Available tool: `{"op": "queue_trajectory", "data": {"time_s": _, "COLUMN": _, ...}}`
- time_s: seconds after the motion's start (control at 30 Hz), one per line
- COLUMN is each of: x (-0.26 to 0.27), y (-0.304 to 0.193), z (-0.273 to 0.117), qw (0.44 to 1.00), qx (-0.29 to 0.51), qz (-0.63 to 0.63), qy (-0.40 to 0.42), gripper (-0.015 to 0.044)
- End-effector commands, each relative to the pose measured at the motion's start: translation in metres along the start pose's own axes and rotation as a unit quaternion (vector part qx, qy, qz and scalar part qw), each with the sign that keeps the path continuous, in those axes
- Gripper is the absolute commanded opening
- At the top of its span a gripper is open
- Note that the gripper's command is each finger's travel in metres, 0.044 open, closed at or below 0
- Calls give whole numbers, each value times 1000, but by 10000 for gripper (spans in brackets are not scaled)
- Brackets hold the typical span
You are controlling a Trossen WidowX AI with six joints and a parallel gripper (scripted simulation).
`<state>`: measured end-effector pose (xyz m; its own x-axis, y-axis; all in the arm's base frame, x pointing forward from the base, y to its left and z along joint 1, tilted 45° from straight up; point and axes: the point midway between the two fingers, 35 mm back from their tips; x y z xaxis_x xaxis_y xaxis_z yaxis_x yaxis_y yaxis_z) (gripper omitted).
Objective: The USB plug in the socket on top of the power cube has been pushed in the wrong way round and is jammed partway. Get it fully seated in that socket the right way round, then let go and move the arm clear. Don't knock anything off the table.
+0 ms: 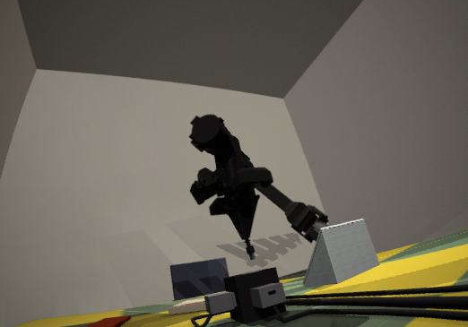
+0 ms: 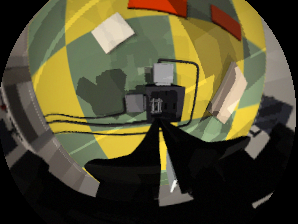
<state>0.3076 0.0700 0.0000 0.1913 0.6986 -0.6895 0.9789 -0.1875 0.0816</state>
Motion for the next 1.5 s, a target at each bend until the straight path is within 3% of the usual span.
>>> {"op": "queue_trajectory", "data": {"time_s": 0.0, "x": 0, "y": -1, "z": 1, "qw": 999, "qx": 1, "qz": 48, "qy": -1, "gripper": 0}}
{"op": "queue_trajectory", "data": {"time_s": 0.73, "x": 0, "y": -1, "z": 1, "qw": 944, "qx": 1, "qz": 330, "qy": -1, "gripper": 0}}
{"op": "queue_trajectory", "data": {"time_s": 1.47, "x": 0, "y": -1, "z": 1, "qw": 811, "qx": 0, "qz": 584, "qy": -1, "gripper": 0}}
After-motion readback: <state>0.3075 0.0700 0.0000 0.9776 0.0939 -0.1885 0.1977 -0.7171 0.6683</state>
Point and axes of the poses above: the point midway between the two fingers, 35 mm back from their tips, its own z axis out along the fingers, its own x axis across the jaws, y = z × x, and after that the axes turned 2 degrees about z, right-handed
